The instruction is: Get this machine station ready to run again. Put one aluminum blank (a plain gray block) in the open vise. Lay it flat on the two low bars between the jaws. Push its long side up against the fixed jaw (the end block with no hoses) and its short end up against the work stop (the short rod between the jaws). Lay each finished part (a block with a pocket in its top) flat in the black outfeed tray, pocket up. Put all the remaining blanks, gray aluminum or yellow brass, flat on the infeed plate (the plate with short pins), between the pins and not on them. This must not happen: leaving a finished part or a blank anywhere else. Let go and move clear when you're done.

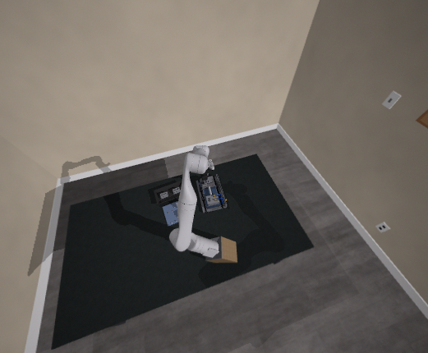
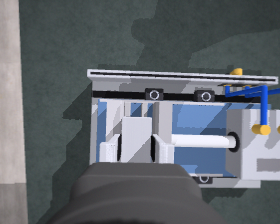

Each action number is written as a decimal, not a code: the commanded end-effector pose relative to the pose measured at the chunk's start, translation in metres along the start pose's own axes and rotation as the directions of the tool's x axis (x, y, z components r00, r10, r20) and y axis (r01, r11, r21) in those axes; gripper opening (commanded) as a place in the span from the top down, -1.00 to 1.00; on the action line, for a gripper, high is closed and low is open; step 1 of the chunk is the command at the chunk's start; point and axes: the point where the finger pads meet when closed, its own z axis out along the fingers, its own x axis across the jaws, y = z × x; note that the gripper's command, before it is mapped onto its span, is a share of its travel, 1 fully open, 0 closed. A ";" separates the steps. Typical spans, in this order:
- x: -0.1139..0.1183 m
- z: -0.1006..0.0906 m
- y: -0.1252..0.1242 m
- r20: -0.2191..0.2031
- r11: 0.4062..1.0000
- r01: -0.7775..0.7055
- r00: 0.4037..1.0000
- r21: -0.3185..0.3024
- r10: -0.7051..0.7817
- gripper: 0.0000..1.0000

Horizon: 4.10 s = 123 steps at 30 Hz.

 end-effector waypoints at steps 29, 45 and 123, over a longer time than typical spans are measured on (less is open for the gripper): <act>-0.001 -0.001 0.000 0.002 1.000 0.000 1.000 0.001 0.000 -1.00; -0.001 -0.001 0.000 0.002 1.000 0.000 1.000 0.001 0.000 -1.00; 0.000 -0.076 0.000 0.002 1.000 0.000 1.000 0.001 0.000 1.00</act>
